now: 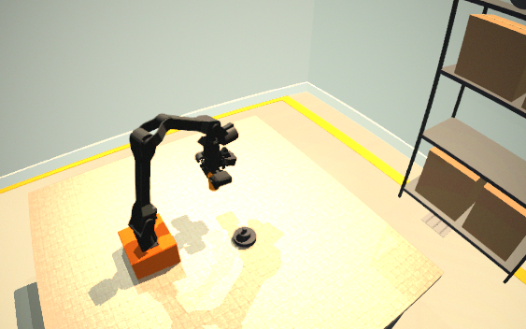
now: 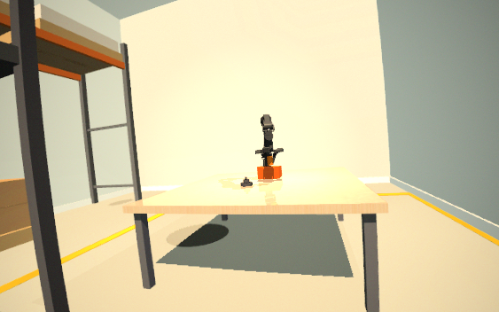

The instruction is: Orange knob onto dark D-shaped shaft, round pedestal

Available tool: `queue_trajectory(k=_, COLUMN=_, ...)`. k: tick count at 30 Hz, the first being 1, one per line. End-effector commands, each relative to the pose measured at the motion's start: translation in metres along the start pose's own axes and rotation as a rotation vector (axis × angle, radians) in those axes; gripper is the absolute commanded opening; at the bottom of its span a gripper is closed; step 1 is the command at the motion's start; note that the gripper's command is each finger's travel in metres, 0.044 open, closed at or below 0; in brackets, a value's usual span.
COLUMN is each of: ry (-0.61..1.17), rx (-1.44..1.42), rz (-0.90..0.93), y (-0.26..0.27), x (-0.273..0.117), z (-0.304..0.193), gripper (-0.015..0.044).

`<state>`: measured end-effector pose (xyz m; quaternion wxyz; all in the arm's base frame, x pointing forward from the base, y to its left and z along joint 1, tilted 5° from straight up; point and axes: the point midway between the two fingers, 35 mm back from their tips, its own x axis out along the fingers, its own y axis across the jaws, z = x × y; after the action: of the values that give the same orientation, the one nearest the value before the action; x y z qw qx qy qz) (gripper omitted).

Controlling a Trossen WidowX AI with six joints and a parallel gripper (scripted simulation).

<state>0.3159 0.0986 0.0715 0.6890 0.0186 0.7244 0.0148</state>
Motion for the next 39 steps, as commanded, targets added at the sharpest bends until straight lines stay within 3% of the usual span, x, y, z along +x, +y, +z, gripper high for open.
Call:
queue_trajectory(k=1, ry=-0.010, rx=-0.001, rz=-0.002, y=-0.012, x=0.001, z=0.006, gripper=0.0000)
queue_trajectory(k=39, ry=-0.012, rx=0.000, rz=-0.015, y=-0.130, x=0.031, z=0.032, gripper=0.0000)
